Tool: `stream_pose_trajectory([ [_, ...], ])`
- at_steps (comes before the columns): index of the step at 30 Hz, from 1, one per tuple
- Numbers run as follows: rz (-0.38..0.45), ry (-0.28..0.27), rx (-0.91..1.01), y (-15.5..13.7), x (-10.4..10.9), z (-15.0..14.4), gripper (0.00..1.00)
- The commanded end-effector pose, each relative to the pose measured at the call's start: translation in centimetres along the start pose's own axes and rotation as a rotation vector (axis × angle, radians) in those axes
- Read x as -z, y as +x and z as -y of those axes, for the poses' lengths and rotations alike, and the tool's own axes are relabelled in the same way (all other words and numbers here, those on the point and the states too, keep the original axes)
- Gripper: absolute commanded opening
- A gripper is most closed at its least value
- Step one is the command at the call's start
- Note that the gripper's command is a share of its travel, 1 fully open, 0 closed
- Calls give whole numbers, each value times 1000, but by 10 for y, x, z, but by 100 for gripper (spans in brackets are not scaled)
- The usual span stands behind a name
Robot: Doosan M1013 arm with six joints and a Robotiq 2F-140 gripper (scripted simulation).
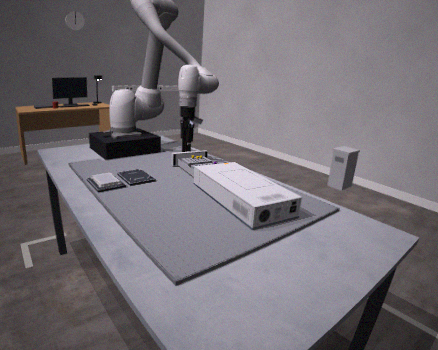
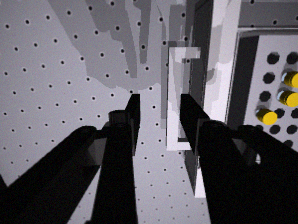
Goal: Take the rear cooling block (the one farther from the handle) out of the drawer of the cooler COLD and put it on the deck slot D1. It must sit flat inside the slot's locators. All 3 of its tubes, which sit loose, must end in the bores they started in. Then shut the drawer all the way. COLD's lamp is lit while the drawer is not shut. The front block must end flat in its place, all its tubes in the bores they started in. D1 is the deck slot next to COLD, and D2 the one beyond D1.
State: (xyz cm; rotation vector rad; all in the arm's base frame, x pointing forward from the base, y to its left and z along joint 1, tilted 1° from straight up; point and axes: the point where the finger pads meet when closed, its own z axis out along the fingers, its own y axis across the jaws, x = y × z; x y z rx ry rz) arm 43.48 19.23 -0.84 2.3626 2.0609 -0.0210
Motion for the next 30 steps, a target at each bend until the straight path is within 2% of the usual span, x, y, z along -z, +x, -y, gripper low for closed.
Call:
stream_pose_trajectory([
  [1,-2,-3,2,3,9,-1,34],
  [30,-3,-2,3,3,42,-1,34],
])
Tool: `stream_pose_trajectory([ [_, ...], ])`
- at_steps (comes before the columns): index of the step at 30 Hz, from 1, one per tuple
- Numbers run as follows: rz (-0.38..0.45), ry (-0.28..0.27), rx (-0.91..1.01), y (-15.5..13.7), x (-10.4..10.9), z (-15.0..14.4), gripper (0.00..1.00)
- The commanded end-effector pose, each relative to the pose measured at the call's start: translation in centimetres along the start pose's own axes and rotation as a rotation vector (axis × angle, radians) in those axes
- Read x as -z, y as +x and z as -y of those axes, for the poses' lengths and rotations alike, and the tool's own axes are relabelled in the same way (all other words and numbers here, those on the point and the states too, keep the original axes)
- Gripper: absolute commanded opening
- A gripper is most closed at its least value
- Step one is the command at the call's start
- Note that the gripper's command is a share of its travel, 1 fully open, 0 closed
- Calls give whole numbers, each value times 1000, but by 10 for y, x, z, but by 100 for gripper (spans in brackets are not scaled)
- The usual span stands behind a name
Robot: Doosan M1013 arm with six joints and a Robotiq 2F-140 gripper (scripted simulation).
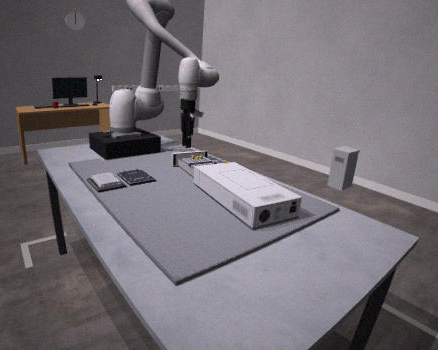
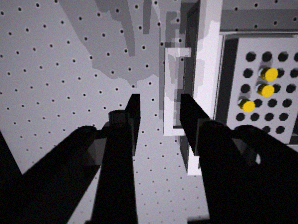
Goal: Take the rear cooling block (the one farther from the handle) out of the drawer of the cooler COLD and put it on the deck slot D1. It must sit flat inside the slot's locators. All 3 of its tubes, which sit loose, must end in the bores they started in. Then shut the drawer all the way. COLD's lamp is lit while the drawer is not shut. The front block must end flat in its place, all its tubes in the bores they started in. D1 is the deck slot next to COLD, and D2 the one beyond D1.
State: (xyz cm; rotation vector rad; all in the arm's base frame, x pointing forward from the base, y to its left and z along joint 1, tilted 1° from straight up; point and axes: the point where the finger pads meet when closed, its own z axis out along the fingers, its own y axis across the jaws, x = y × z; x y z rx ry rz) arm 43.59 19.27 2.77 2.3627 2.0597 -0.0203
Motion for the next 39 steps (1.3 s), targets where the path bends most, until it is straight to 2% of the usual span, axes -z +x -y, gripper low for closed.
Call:
stream_pose_trajectory([
  [1,-3,-2,4,3,8,-1,34],
  [39,-3,-2,4,3,53,-1,34],
])
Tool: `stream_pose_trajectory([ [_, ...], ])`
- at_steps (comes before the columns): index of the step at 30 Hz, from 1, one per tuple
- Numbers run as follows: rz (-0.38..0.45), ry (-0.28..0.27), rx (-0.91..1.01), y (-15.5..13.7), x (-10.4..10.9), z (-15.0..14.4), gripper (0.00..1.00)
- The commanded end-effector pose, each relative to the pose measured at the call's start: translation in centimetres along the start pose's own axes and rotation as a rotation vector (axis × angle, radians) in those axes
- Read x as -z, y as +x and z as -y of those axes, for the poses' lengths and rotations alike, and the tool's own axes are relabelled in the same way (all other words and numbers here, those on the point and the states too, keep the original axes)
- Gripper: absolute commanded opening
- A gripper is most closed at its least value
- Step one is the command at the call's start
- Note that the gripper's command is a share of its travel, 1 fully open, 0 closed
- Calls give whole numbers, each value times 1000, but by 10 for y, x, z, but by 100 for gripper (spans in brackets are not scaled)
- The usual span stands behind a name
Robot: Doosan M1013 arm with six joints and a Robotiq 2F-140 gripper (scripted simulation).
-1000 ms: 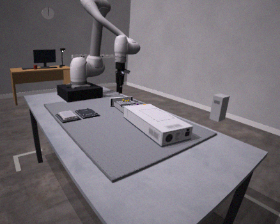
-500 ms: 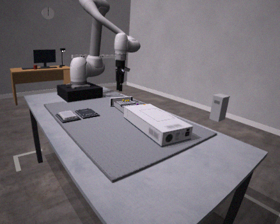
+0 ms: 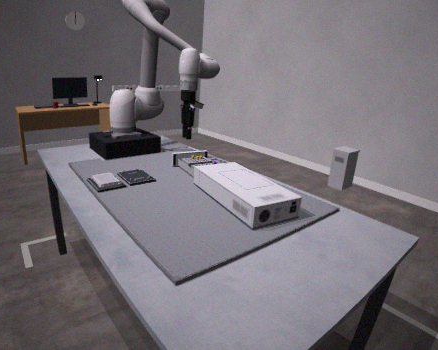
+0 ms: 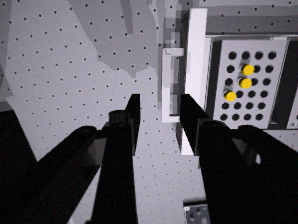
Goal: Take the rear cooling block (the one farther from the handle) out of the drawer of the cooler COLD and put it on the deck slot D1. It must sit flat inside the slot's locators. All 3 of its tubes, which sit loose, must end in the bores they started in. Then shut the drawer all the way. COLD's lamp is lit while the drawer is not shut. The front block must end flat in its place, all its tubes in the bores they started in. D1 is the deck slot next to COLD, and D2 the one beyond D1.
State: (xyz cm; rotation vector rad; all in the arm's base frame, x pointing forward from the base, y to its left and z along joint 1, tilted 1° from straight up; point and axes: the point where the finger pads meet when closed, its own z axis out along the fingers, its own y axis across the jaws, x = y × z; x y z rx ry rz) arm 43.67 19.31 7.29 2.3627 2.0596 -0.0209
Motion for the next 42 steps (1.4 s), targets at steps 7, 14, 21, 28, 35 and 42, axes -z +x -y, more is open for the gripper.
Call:
stream_pose_trajectory([
  [7,-4,-2,4,3,17,-1,34],
  [14,-1,2,3,1,15,-15,66],
  [21,-1,3,3,1,14,-48,66],
  [28,0,2,3,1,14,-71,66],
  [35,0,2,3,1,13,-101,66],
  [42,0,2,4,1,12,-132,66],
])
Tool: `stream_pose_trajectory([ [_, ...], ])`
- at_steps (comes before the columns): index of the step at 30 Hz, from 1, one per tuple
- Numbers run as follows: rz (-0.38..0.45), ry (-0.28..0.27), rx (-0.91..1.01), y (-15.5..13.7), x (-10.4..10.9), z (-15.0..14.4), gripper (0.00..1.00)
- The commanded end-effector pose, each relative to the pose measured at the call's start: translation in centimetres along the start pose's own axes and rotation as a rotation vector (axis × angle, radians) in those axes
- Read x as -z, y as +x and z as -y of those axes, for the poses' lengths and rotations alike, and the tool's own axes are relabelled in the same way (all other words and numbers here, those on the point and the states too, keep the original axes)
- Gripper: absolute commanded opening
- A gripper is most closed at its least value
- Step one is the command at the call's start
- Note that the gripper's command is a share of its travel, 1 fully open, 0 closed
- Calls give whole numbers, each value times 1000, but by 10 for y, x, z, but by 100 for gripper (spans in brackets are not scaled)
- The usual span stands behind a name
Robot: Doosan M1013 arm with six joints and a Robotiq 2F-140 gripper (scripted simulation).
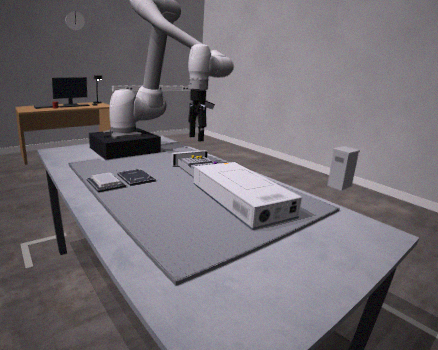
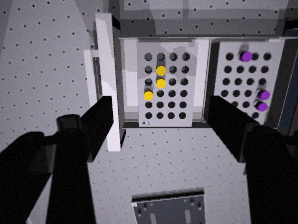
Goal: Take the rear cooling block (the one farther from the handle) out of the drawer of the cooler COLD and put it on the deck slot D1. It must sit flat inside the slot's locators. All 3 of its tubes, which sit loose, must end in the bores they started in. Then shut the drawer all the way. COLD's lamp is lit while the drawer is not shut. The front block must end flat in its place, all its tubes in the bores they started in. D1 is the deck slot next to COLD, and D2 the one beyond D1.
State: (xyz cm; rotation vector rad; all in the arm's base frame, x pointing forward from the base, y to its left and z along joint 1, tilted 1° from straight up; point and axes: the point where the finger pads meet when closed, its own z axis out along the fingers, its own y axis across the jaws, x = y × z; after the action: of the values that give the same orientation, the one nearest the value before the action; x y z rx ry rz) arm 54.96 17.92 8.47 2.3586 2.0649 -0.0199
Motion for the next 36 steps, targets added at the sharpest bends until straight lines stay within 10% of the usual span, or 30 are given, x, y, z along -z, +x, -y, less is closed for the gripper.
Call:
stream_pose_trajectory([
  [1,1,2,-1,-1,0,-22,66],
  [36,0,2,-1,-2,-3,-145,66],
])
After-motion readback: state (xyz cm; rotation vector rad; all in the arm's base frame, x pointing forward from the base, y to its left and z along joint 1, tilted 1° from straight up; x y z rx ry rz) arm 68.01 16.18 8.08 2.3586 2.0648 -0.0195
